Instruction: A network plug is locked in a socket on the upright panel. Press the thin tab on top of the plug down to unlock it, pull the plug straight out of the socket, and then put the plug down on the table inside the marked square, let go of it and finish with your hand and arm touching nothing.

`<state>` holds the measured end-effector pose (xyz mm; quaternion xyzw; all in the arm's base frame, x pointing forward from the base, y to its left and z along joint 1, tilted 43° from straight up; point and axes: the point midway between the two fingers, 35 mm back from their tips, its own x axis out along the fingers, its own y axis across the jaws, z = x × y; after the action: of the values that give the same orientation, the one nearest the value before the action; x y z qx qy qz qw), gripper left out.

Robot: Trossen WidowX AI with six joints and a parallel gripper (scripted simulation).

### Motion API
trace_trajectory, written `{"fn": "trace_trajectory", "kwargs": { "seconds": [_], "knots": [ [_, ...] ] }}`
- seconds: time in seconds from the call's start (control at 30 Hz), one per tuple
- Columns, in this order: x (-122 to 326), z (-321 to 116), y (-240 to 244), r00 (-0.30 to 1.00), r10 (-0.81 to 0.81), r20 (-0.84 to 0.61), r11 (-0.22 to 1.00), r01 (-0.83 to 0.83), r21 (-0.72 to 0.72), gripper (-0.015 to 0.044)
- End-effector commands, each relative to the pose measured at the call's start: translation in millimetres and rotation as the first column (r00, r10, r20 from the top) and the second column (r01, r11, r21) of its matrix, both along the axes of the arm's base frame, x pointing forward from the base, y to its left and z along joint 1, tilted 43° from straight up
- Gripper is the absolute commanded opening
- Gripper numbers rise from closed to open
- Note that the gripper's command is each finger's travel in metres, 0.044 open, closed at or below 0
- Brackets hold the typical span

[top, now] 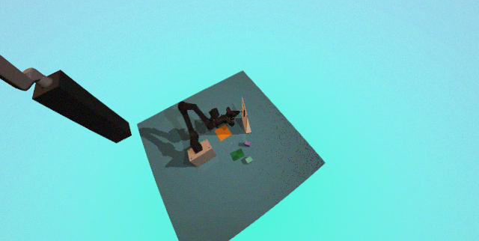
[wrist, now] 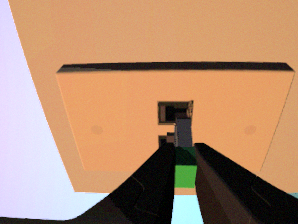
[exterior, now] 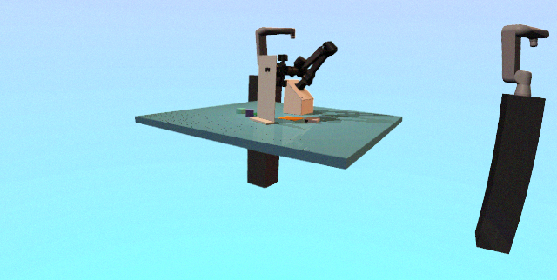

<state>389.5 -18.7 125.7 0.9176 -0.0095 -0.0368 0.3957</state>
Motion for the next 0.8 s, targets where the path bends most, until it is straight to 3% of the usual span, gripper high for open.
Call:
{"fn": "trace_trajectory", "kwargs": {
  "seconds": [0.0, 0.77],
  "knots": [
    [-3.9, -0.3, 0.4, 1.000, -0.004, -0.005, 1.000, 0.004, -0.001, 0.0000],
    [-12.6, 4.1, 5.0, 1.000, -0.004, -0.005, 1.000, 0.004, -0.001, 0.0000]
  ]
}}
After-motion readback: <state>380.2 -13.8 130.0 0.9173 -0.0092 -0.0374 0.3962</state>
